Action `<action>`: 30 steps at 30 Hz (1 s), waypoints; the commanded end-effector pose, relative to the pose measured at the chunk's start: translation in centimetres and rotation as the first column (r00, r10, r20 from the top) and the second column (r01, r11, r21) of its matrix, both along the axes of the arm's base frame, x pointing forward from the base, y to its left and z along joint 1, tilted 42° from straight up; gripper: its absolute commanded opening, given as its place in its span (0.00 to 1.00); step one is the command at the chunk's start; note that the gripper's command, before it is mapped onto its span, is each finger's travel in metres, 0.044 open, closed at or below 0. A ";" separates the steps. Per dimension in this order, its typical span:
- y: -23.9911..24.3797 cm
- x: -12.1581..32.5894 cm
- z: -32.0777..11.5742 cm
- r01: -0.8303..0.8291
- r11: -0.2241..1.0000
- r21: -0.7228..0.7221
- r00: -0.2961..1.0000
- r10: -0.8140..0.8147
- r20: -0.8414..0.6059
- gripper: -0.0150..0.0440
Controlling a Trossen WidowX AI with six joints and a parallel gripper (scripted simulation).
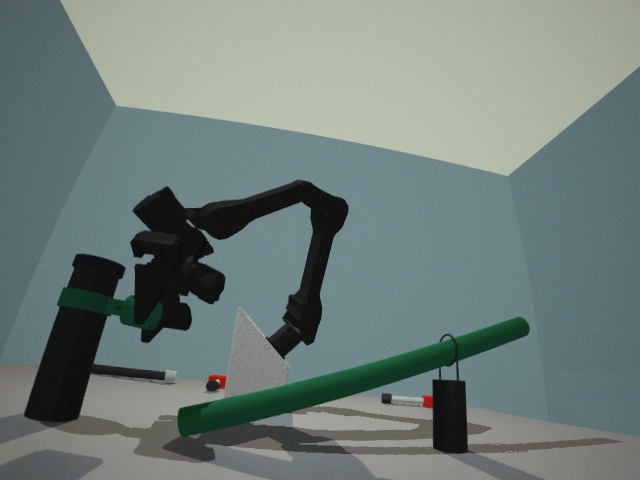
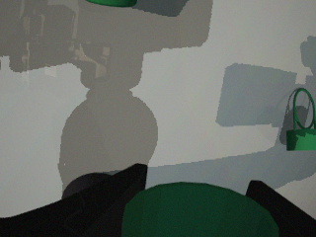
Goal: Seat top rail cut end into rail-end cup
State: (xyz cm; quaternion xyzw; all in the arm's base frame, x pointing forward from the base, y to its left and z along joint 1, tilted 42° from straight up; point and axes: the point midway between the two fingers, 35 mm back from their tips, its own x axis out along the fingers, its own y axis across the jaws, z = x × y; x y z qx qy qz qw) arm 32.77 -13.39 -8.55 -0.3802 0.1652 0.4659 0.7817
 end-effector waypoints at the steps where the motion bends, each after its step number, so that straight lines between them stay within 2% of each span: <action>1: 0.0 0.0 0.0 0.000 1.000 0.000 1.000 0.000 0.000 0.25; 3: 0.0 0.0 0.0 0.000 1.000 0.000 1.000 0.000 0.000 0.25; 13: 0.0 0.0 0.1 0.000 1.000 0.000 1.000 0.000 0.000 0.70; 20: 0.1 -0.1 2.1 0.001 1.000 -0.001 1.000 -0.001 -0.001 1.00; 30: 0.4 -0.4 5.6 0.003 1.000 -0.002 1.000 -0.003 -0.001 1.00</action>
